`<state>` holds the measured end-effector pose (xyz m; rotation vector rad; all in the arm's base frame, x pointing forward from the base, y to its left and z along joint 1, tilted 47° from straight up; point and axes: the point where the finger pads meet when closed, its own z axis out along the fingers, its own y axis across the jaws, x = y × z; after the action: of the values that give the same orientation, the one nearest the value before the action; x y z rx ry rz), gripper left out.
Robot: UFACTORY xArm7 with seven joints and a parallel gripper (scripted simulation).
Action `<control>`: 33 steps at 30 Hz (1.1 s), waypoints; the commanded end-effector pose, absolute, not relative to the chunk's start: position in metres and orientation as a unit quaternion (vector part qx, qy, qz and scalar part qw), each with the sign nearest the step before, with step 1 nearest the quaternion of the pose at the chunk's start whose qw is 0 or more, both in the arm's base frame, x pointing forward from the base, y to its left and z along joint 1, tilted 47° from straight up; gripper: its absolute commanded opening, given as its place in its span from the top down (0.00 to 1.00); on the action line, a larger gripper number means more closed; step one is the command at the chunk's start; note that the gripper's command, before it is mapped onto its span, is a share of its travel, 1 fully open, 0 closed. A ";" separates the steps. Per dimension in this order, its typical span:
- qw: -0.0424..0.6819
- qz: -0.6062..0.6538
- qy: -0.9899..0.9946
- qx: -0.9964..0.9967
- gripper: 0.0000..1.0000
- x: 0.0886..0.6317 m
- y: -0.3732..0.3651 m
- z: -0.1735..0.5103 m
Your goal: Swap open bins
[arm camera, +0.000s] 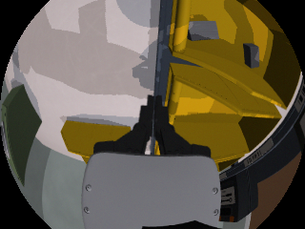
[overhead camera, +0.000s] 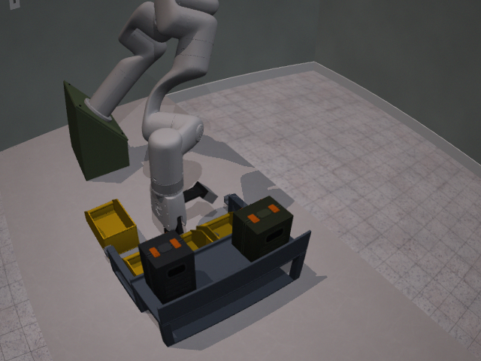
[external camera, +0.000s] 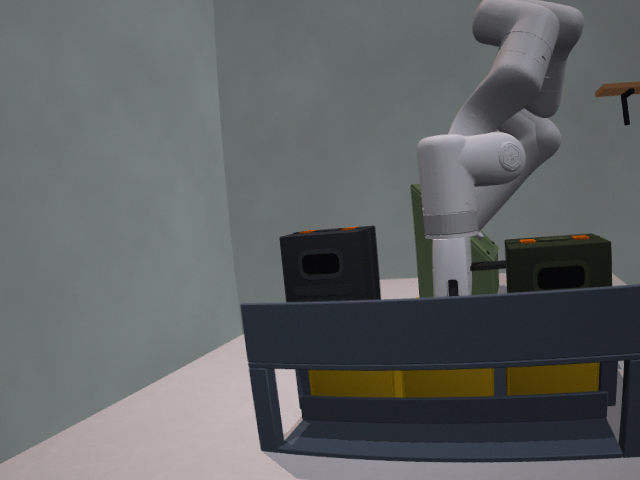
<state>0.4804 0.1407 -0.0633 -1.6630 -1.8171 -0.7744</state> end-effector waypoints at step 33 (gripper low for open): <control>0.274 -0.289 -0.676 -0.620 1.00 0.483 0.137 -0.061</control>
<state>0.4831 0.1401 -0.0622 -1.6629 -1.8175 -0.7748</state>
